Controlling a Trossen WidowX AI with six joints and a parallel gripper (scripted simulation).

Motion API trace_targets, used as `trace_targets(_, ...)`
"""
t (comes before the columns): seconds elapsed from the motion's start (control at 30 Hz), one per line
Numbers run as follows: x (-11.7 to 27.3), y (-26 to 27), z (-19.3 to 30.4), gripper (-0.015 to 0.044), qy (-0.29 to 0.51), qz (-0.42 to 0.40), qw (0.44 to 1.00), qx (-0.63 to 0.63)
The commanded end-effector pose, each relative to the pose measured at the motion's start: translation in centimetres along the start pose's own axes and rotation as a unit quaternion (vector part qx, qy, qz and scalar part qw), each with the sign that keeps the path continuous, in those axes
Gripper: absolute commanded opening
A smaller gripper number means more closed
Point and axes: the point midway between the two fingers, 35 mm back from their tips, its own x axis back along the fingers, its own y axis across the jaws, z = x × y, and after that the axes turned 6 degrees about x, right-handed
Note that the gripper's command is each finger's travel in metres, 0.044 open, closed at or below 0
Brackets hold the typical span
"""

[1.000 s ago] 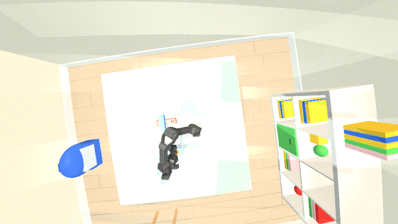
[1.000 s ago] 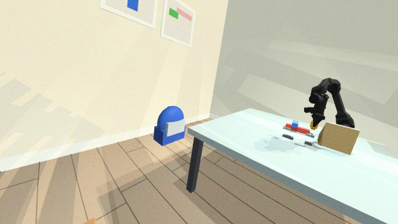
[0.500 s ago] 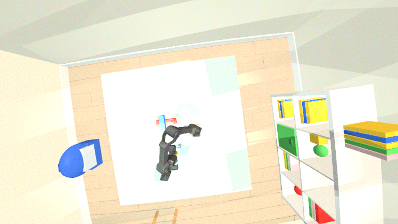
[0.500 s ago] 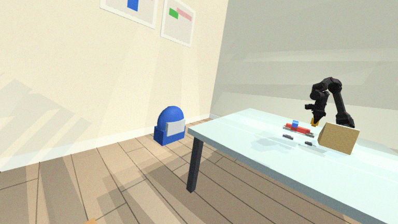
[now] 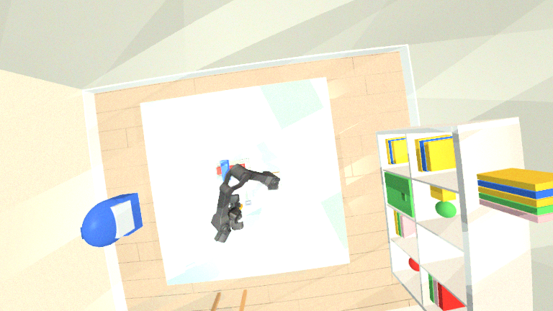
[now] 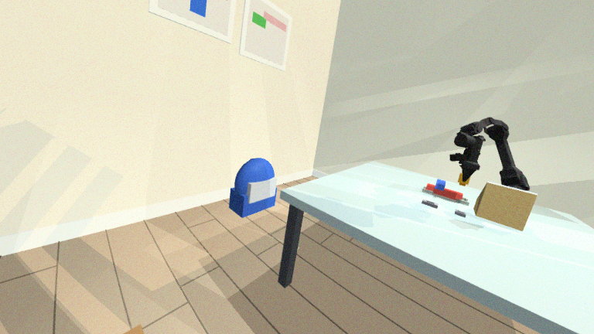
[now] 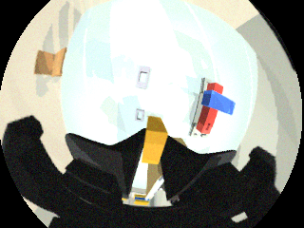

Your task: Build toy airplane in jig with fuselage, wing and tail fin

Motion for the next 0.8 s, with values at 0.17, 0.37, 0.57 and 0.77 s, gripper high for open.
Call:
trace_targets(0.17,-0.1,-3.3,-0.7,0.0,-0.006,-0.006,1.0,0.001)
trace_targets(0.37,-0.4,-5.2,-0.9,0.0,-0.008,-0.008,1.0,0.001)
trace_targets(0.57,-0.7,-7.2,-1.0,0.0,-0.009,-0.009,1.0,0.001)
trace_targets(0.77,-1.1,-9.2,-0.9,0.0,-0.01,-0.008,1.0,0.0)
